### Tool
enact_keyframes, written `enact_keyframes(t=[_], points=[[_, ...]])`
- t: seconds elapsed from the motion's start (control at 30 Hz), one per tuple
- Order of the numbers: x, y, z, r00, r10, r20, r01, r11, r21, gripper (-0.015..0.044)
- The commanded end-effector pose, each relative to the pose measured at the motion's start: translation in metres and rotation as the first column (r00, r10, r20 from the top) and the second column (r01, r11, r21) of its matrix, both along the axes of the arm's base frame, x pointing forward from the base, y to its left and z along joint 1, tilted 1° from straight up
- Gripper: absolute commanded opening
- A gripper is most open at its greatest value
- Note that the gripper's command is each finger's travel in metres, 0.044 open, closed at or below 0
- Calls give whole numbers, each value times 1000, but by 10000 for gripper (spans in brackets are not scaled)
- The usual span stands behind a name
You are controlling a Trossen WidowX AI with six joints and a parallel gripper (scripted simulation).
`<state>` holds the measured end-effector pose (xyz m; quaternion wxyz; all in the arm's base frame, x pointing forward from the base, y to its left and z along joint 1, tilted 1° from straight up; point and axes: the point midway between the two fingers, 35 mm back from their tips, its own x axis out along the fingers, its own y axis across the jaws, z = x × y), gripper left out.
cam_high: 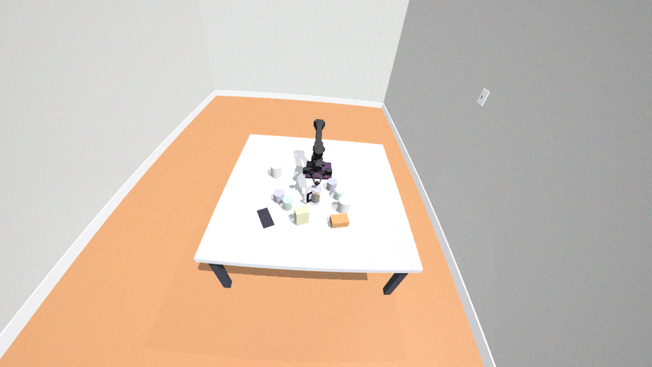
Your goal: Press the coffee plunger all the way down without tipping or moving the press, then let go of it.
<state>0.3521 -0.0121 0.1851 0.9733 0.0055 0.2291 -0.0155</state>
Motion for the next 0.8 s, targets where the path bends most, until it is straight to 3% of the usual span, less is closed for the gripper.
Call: enact_keyframes(t=[0.0,0.77], points=[[-1,0,-21,998,-1,-56,1,1000,2,117],[4,0,-19,998,-1,-56,1,1000,2,117]])
